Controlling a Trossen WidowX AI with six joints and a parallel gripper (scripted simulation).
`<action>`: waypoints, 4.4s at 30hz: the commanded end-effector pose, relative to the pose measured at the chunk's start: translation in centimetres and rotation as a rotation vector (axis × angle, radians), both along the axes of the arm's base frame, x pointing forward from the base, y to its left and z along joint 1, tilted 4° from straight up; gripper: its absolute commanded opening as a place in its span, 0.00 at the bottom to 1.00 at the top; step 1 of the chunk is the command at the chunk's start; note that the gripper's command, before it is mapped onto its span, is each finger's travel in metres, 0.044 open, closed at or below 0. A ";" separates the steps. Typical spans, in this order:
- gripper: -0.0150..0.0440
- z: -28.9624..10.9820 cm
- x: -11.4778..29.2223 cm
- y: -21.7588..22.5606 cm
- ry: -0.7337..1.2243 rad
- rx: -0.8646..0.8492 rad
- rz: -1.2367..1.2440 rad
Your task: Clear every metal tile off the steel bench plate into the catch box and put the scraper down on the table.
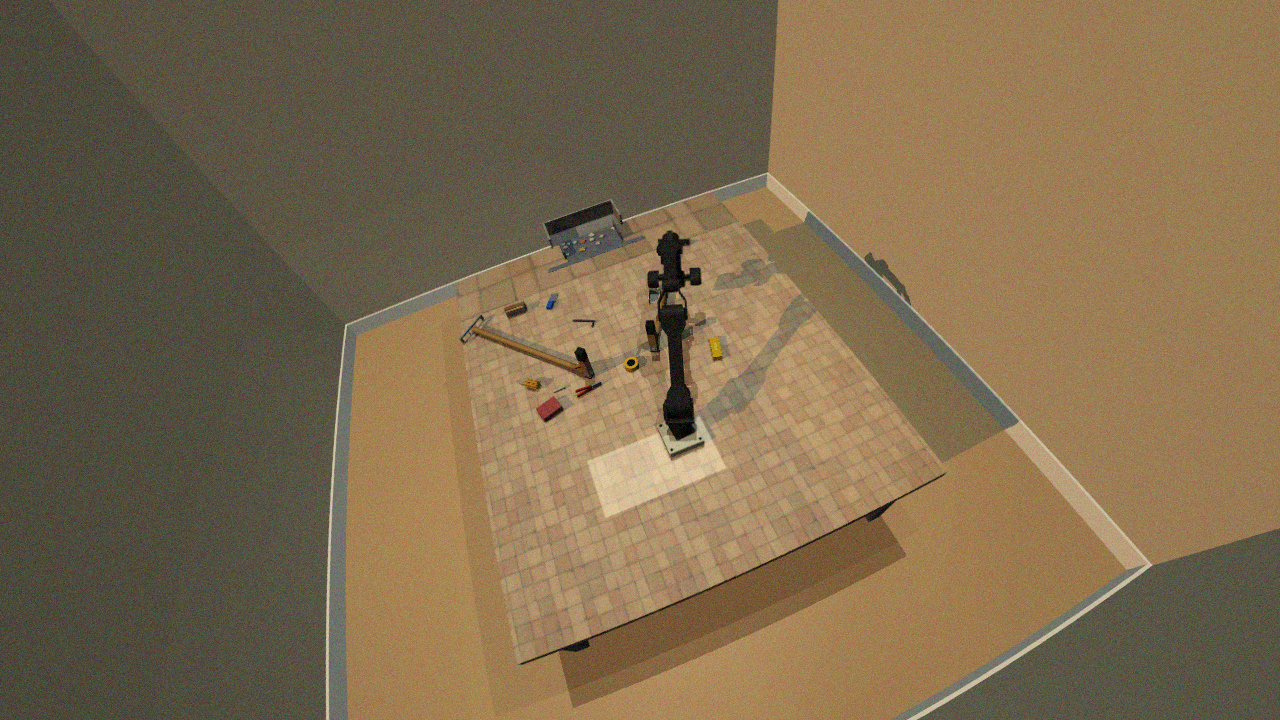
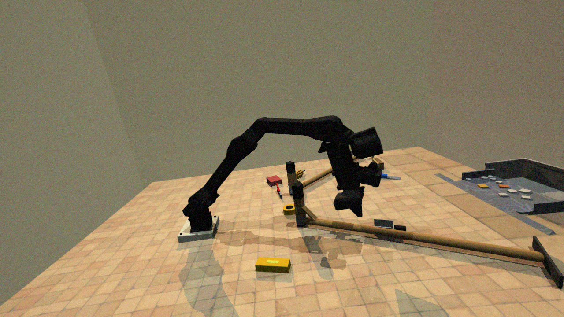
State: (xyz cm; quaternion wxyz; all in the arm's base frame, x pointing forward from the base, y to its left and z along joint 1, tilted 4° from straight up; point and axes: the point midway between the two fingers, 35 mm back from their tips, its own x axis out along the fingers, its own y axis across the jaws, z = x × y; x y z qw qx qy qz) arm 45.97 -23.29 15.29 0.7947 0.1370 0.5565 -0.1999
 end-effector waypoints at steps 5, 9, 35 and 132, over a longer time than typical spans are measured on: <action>0.25 -2.0 0.4 -0.1 0.006 0.005 0.009; 0.25 -3.0 0.5 -0.2 0.011 0.007 0.011; 0.25 -8.2 1.0 -0.2 0.033 0.018 0.019; 0.25 -8.1 6.7 7.5 0.015 0.022 0.011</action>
